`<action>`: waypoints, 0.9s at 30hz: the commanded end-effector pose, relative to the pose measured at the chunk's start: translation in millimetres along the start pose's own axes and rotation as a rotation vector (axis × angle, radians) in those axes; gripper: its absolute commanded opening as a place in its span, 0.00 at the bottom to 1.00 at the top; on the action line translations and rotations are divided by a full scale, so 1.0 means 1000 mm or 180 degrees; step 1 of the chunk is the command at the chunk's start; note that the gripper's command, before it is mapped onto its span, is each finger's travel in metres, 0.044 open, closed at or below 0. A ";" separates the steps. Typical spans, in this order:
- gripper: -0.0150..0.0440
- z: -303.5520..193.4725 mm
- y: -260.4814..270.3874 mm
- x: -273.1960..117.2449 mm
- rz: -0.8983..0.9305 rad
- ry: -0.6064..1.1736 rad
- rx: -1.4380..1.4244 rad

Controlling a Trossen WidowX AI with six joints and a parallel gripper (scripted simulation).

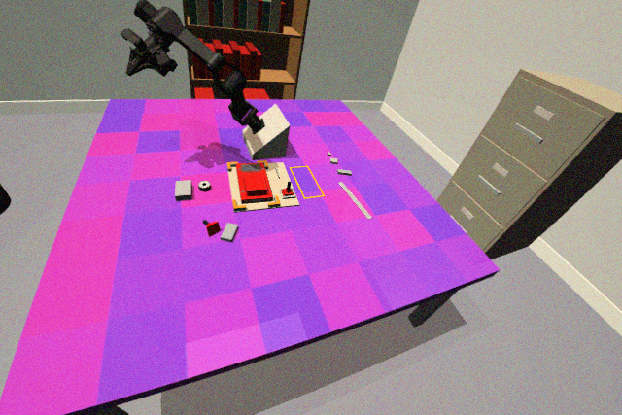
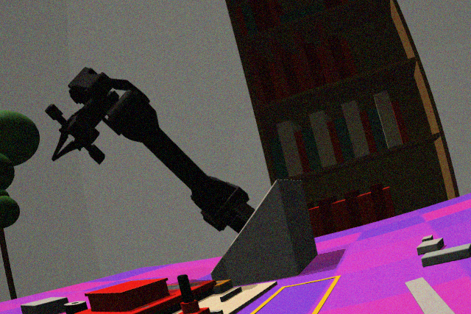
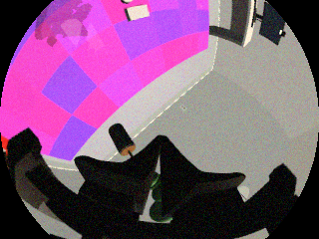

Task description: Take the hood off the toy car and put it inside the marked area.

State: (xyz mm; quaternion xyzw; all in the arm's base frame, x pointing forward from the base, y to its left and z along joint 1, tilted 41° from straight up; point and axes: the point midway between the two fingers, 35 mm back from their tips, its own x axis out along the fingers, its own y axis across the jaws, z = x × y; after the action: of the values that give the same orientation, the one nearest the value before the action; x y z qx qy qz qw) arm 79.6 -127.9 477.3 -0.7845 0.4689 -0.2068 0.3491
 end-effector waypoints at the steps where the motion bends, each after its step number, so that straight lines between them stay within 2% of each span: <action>1: 0.30 0.000 0.001 0.000 0.0001 -0.0011 0.0033; 9: 0.65 -0.004 0.038 0.010 0.0210 -0.0567 0.1422; 17: 1.00 0.016 0.072 0.041 0.0763 -0.1225 0.2628; 27: 1.00 0.075 0.103 0.087 0.1998 -0.1806 0.3668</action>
State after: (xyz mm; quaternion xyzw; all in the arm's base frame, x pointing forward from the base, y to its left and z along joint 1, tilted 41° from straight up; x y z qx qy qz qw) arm 90.5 -199.9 377.3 -0.4112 0.3623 -0.1329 0.8258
